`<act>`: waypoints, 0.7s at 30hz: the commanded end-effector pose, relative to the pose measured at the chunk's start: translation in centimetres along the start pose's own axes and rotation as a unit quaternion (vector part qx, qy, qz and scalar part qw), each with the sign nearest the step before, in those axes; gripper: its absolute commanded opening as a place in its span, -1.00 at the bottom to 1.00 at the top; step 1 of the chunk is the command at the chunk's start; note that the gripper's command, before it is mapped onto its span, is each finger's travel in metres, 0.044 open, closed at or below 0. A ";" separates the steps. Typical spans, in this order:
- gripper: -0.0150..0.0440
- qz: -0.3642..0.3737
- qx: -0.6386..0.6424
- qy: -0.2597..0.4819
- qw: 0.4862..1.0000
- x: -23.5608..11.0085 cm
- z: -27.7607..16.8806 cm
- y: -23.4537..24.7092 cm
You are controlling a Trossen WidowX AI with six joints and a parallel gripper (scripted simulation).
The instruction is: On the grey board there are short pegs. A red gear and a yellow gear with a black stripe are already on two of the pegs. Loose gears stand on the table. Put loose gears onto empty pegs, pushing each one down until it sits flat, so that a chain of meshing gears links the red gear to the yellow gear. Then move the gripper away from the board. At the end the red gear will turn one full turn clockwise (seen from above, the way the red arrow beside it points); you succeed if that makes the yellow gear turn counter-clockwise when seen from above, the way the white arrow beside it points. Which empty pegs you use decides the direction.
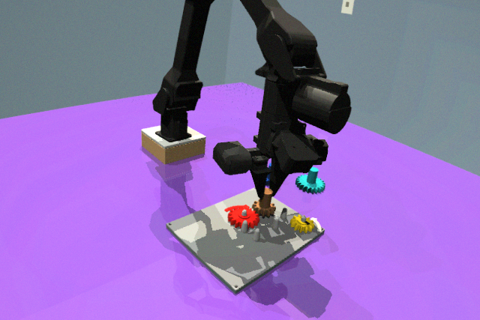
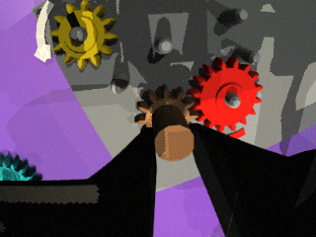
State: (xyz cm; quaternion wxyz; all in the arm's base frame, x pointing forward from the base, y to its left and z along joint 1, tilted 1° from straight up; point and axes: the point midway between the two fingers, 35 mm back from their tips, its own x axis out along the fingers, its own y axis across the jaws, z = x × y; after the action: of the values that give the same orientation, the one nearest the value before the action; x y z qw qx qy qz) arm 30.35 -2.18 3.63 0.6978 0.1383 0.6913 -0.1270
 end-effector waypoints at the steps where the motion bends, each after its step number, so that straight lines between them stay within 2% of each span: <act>1: -0.49 -0.001 -0.049 -0.001 0.999 0.1 0.0 0.0; 9: -0.49 -0.001 -0.130 0.000 0.992 0.3 0.1 -0.1; 21: -0.49 -0.001 -0.019 -0.001 1.000 0.6 0.0 0.0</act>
State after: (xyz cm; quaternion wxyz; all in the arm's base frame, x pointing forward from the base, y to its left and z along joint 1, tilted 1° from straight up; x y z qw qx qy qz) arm 30.38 -2.22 3.17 0.7043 0.1005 0.6968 -0.0912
